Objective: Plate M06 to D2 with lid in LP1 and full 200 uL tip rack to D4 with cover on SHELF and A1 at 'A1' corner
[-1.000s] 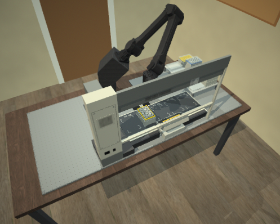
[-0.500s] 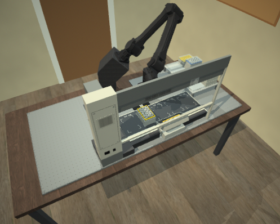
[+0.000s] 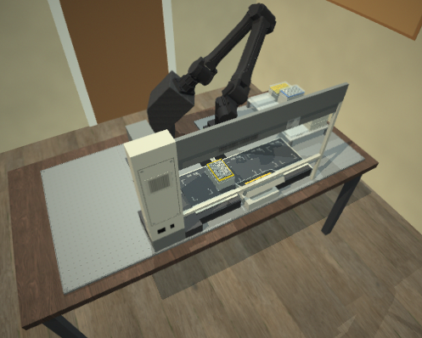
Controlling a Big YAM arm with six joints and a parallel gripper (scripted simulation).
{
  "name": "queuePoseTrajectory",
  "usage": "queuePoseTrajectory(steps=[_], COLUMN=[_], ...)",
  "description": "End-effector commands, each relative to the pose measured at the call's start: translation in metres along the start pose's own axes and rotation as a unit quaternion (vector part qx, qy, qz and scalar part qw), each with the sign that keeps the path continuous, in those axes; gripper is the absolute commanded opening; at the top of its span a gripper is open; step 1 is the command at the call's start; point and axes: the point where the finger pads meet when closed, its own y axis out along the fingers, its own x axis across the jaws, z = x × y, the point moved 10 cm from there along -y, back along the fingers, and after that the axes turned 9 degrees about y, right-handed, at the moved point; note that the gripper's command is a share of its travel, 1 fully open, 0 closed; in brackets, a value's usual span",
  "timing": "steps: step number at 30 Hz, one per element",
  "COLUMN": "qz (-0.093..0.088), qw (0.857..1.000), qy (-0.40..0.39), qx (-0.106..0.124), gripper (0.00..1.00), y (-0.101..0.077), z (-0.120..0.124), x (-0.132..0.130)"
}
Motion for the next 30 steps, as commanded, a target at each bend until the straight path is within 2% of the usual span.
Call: queuePoseTrajectory(steps=[1,8,12,14,15,17,19,30], qz=[0.003,0.005,0.005,0.004,0.0,0.0,0.005,0.006], qw=[1.0,0.999,1.0,1.0,1.0,1.0,0.999,0.988], qy=[-0.016,-0.02,-0.019,-0.02,-0.02,-0.02,-0.044,-0.153], qx=[-0.019,-0.025,-0.023,-0.019,-0.007,-0.007,-0.018,-0.016], gripper=[1.0,1.0,1.0,1.0,1.0,1.0,1.0,1.0], y=[-0.019,-0.036,-0.041,-0.038,-0.029,-0.029,-0.029,-0.019], z=[-0.015,-0.015,-0.015,-0.015,0.004,0.004,0.011,0.065], x=[0.003,0.006,0.004,0.006,0.003,0.003,-0.003,-0.011])
